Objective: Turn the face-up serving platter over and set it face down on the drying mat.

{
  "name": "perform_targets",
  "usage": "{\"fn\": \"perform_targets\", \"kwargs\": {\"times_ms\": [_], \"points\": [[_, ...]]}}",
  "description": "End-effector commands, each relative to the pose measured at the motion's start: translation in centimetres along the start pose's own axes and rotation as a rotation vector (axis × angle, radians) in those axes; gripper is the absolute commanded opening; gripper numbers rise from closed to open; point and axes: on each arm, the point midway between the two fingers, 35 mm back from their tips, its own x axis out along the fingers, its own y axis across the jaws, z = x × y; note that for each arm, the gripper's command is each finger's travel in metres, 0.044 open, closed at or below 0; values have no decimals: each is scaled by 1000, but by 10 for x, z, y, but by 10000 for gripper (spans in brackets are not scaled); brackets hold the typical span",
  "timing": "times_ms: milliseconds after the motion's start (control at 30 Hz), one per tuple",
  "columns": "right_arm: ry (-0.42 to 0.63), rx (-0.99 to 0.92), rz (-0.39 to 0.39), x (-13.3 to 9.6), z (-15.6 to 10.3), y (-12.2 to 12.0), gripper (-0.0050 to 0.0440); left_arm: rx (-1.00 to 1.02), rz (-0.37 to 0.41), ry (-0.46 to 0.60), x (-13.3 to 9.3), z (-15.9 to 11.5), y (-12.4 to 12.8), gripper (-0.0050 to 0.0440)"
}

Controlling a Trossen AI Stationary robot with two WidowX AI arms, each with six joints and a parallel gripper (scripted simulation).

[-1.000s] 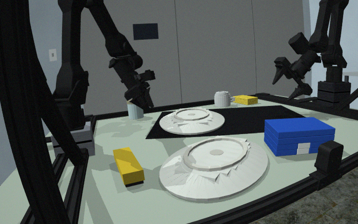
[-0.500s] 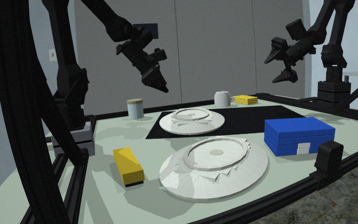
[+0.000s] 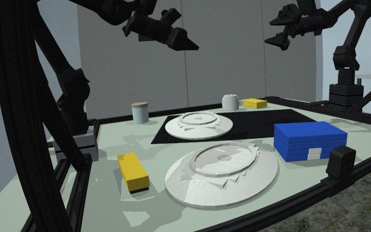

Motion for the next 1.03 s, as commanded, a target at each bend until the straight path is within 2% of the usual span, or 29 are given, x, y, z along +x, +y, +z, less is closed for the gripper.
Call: {"fn": "perform_targets", "kwargs": {"times_ms": [0,200,300,1000], "points": [[-70,-211,66,-10,39,25,440,-85,48,-154,-19,38,-17,440],[-209,-489,110,-35,86,56,440,-238,25,-400,-61,91,-37,440],[-247,-590,110,-42,97,63,440,-281,11,-460,-73,102,-41,440],[-247,-590,110,-42,97,63,440,-281,11,-460,-73,102,-41,440]]}}
